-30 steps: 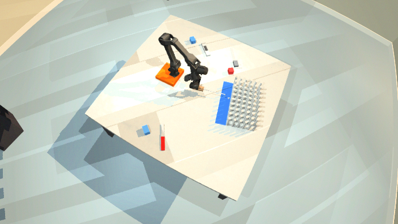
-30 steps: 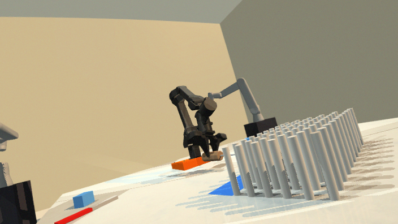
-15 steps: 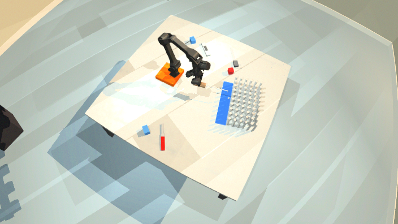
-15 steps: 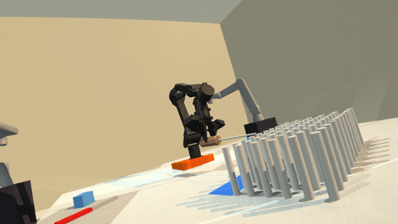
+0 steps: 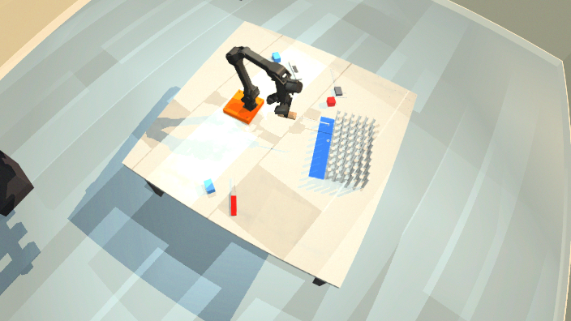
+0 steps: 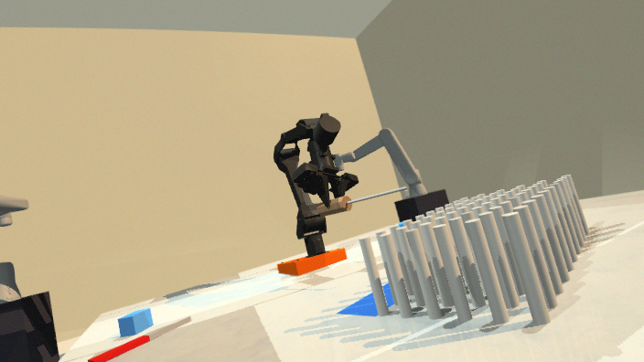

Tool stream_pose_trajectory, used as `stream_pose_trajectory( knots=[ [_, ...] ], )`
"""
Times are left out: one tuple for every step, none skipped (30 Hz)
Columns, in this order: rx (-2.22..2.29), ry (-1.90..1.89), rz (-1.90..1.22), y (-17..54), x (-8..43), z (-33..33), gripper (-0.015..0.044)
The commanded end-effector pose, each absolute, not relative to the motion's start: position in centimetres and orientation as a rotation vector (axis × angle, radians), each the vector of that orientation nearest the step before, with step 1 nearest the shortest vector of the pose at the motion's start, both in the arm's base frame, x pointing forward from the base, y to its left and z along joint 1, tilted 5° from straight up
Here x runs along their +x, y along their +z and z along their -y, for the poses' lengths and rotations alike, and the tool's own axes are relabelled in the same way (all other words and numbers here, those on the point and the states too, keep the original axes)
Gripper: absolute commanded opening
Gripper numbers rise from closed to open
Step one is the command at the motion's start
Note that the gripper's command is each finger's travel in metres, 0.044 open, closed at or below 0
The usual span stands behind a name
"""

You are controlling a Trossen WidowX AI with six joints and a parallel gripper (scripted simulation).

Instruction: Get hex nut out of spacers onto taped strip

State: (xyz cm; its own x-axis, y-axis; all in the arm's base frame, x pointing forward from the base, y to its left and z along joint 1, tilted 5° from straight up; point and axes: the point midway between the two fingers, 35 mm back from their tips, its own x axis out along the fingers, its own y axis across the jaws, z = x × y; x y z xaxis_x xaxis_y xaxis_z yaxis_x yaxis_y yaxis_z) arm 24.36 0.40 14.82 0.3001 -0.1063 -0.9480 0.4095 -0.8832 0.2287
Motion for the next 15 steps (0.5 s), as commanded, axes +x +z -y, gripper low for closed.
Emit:
stream_pose_trajectory(
  knots=[
    [2.126, -1.630, -0.276, 14.8, 24.7, 0.4, 0.0000],
    [2.122, -1.634, -0.278, 14.9, 24.9, 0.7, 0.0000],
    [2.118, -1.637, -0.280, 15.0, 25.0, 1.1, 0.0000],
    [2.113, -1.640, -0.282, 15.1, 25.2, 1.5, 0.0000],
    [2.109, -1.643, -0.284, 15.2, 25.4, 1.8, 0.0000],
    [2.105, -1.646, -0.286, 15.3, 25.5, 2.2, 0.0000],
    [2.101, -1.649, -0.288, 15.4, 25.7, 2.6, 0.0000],
    [2.098, -1.652, -0.291, 15.5, 25.8, 3.0, 0.0000],
    [2.094, -1.655, -0.293, 15.6, 26.0, 3.4, 0.0000],
    [2.091, -1.658, -0.295, 15.7, 26.1, 3.8, 0.0000],
    [2.088, -1.661, -0.298, 15.9, 26.3, 4.2, 0.0000],
    [2.085, -1.664, -0.300, 16.0, 26.4, 4.6, 0.0000],
    [2.082, -1.667, -0.302, 16.1, 26.5, 5.0, 0.0000],
    [2.079, -1.669, -0.305, 16.2, 26.6, 5.5, 0.0000],
    [2.076, -1.672, -0.308, 16.3, 26.7, 5.9, 0.0000]
  ],
)
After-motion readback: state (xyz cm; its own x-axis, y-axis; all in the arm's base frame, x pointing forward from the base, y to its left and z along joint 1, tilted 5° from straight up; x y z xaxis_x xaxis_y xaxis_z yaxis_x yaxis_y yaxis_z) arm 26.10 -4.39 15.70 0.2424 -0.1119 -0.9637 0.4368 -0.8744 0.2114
